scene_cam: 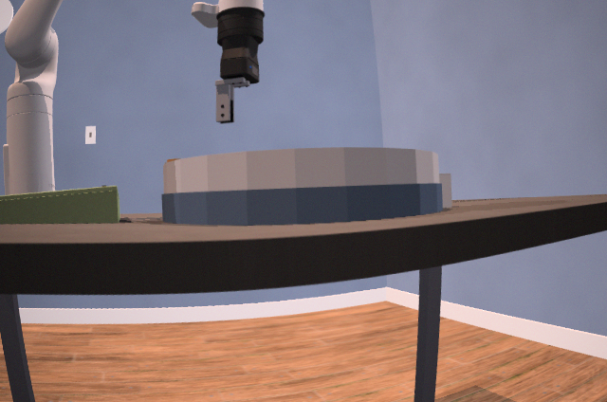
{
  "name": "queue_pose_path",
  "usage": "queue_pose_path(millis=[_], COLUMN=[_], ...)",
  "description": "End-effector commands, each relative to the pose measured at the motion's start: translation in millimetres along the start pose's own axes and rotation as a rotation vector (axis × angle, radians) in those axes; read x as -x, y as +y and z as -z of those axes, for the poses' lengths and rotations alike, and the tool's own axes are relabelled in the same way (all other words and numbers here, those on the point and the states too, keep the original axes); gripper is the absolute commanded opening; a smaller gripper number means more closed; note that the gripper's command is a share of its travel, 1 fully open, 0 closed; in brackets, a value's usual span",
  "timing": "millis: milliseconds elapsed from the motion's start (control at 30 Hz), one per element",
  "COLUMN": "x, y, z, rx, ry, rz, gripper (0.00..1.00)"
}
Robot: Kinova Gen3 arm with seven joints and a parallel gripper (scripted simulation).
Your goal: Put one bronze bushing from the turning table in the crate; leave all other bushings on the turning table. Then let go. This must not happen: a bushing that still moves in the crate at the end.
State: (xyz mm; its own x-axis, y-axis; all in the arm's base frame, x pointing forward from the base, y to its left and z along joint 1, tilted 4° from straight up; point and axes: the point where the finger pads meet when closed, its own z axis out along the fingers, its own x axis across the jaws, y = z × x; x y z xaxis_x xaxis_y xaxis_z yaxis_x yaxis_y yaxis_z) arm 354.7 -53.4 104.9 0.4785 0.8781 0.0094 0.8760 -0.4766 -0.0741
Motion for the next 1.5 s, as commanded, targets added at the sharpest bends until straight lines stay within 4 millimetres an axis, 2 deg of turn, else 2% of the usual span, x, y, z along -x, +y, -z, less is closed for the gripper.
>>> queue_pose_path(millis=[0,167,567,733,1133,1167,1467], x=[-0.2,-0.1,-0.1,0.0,0.0,0.0,0.0], y=[0.4,6.8,6.8,13.2,13.2,13.2,13.2], z=[0.5,-2.8,-2.8,-6.0,-6.0,-5.9,-5.9], rx=[0.001,0.001,0.001,0.001,0.001,0.001,0.001], ry=[0.000,0.001,0.001,0.001,0.001,0.002,0.002], rz=[0.000,-0.242,-0.242,-0.483,-0.483,-0.484,-0.484], gripper=[0.34,0.34,0.34,0.34,0.34,0.48,0.48])
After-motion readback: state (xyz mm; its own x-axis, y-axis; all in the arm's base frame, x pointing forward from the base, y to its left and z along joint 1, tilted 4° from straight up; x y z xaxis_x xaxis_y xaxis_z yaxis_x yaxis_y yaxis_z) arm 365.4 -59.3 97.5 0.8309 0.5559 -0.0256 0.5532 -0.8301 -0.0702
